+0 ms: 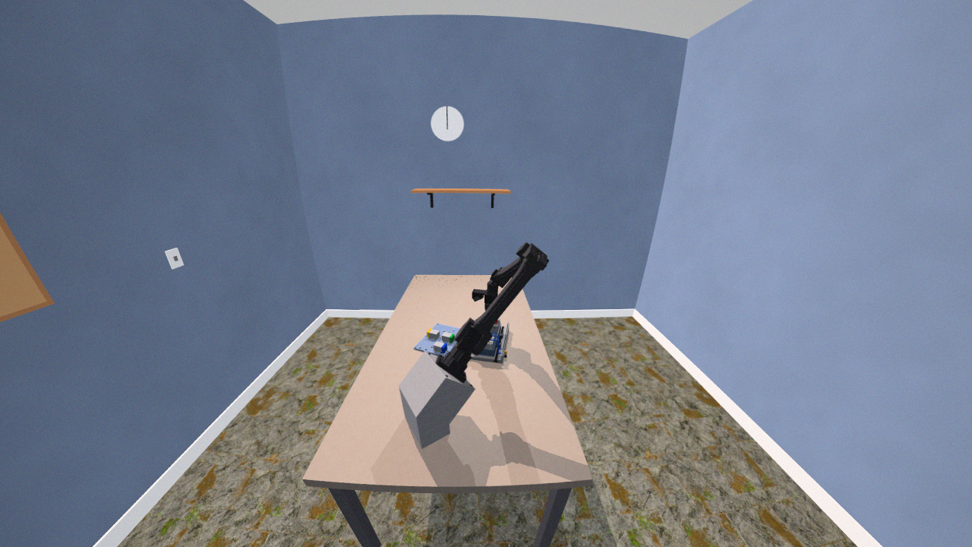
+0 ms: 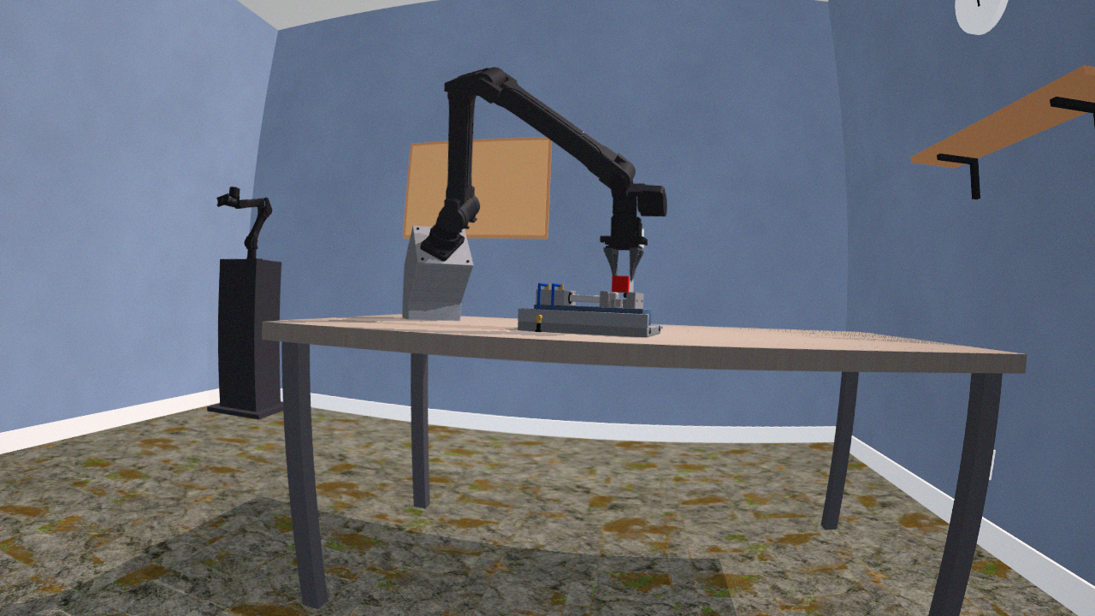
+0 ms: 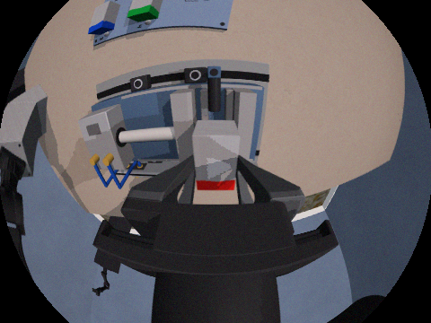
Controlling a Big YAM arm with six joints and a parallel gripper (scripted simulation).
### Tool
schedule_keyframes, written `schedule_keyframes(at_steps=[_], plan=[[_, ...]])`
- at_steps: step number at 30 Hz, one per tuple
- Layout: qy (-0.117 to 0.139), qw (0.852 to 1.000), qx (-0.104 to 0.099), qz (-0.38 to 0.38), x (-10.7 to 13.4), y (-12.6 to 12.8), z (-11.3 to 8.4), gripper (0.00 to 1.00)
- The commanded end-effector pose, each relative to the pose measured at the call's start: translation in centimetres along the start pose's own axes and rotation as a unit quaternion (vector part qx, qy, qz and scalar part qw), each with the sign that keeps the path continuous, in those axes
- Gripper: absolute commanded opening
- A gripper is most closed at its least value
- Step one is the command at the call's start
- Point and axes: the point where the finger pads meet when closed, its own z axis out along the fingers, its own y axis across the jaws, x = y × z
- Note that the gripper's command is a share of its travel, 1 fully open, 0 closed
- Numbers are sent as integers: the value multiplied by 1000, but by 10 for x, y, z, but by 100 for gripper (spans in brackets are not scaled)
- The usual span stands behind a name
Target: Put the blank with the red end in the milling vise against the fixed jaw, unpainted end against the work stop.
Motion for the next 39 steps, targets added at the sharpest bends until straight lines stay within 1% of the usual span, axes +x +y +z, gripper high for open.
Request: schedule_keyframes(at_steps=[1,6,10,12,13,14,19,39], plan=[[-1,1000,9,1,5,-1,-6,0],[-1,1000,9,2,5,-1,-3,0],[0,1000,3,0,4,0,3,0],[0,1000,3,0,4,0,3,0],[-3,1000,4,-6,-3,0,1,0],[-3,1000,4,-6,-3,0,3,0],[-1,1000,7,-2,3,0,0,0],[-1,1000,7,-2,3,0,0,0]])
